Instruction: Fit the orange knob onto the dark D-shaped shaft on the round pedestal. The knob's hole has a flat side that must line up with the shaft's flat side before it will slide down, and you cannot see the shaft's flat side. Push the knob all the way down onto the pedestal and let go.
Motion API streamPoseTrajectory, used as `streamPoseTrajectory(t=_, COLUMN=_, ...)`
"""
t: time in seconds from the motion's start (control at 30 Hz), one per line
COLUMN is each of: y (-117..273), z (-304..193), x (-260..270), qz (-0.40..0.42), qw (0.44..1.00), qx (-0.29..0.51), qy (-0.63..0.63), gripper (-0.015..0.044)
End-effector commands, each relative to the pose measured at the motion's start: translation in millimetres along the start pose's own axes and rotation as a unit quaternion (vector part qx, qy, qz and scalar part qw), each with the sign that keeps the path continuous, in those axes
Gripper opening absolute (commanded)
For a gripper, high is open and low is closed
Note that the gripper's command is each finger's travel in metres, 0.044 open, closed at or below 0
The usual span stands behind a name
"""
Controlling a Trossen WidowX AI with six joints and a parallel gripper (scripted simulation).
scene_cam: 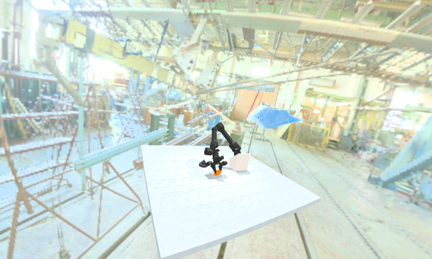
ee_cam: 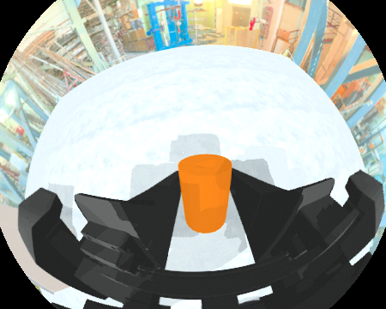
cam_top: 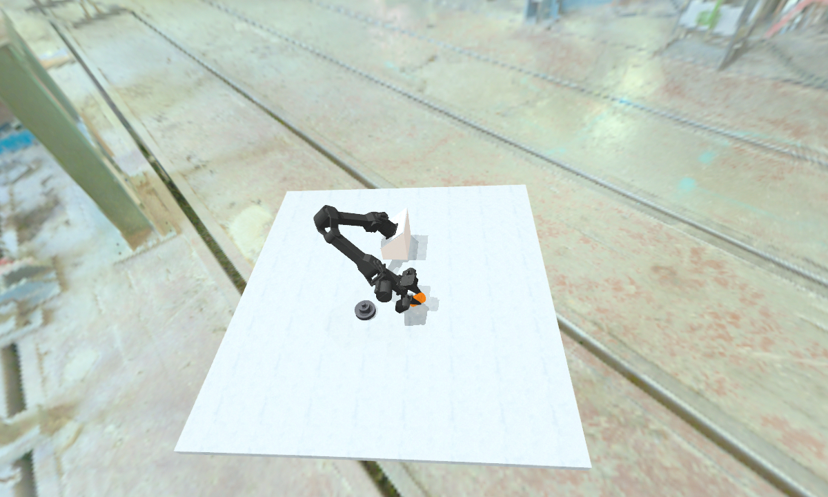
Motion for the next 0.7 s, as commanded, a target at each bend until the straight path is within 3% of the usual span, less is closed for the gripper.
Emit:
streamPoseTrajectory(t=0.0, y=4, z=-7, x=-1, qz=0.004, qw=0.999, qx=-0.033, qy=0.0, gripper=0.0179)
streamPoseTrajectory(t=0.67, y=11, z=-41, x=-5, qz=0.03, qw=0.982, qx=-0.188, qy=0.001, gripper=0.0179)
Point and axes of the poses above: the point midway between the two fingers, 35 mm back from their tips, its own y axis back along the fingers, its own x axis across the jaws, z = x × y, the point moved 5 cm from there along y, back along the fingers, and after that the axes turned 9 degrees about -y, right-handed, at the moved point
